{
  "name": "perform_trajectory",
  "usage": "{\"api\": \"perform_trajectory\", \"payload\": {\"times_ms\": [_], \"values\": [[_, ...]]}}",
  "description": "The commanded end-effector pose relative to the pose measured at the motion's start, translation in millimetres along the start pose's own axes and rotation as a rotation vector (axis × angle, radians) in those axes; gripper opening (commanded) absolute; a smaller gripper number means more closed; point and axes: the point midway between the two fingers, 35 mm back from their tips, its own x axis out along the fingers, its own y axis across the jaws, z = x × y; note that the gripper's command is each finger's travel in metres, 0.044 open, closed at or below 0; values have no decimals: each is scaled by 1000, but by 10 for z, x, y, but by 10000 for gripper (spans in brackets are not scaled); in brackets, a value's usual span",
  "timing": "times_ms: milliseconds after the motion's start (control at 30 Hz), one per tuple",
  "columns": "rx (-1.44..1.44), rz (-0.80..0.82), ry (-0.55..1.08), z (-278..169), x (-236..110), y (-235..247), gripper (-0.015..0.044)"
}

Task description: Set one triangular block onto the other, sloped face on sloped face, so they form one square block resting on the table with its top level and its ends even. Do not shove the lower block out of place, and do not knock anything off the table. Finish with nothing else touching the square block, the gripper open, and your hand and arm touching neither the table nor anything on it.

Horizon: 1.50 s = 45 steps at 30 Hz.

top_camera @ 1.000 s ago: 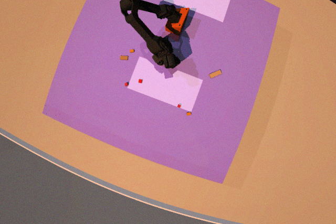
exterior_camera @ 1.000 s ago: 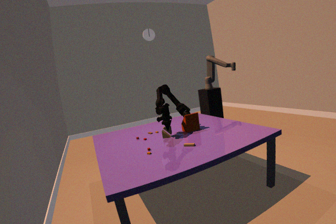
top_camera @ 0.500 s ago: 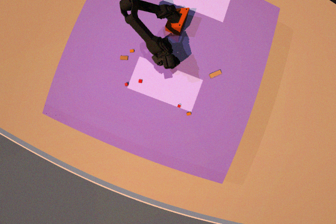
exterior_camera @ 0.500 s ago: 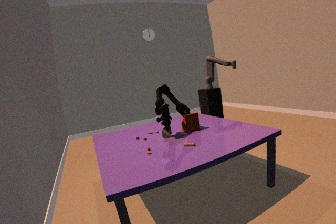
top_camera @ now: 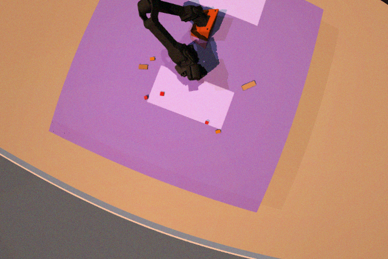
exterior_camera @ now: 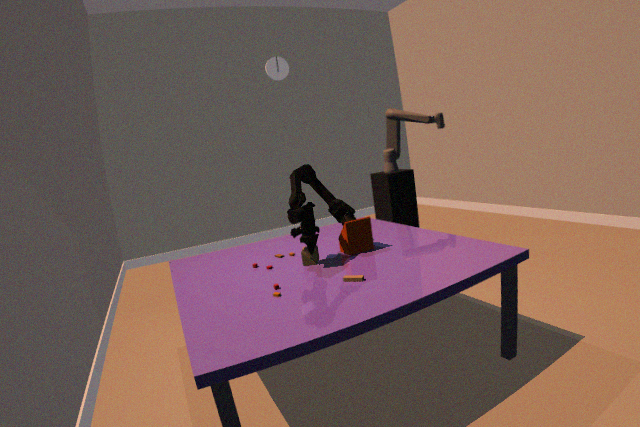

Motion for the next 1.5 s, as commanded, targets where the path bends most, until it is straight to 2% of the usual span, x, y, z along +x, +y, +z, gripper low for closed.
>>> {"api": "perform_trajectory", "payload": {"times_ms": [0, 1467], "values": [[-7, -6, -1, 2, 35, -4, 0], [-9, -8, -3, 41, 133, -10, 0]]}}
